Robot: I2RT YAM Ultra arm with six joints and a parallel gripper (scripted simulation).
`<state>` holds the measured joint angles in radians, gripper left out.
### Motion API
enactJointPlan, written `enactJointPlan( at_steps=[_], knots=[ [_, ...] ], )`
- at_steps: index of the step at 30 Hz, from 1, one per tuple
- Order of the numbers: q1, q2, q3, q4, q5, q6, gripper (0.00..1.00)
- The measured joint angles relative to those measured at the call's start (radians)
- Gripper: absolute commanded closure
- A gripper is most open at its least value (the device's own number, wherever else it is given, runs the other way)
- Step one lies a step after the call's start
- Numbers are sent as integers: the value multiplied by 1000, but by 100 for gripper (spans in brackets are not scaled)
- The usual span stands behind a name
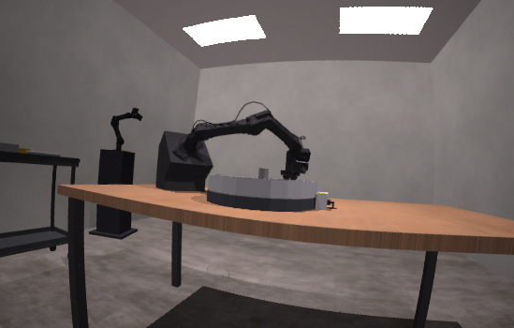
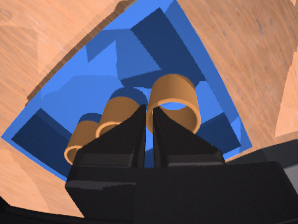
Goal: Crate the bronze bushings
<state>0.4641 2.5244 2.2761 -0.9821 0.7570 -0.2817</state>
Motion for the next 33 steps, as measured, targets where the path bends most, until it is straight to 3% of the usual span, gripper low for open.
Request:
enactJointPlan(
  at_steps=[33],
  knots=[
    [0, 0, -17, 11, 0, -2, 100]
  ],
)
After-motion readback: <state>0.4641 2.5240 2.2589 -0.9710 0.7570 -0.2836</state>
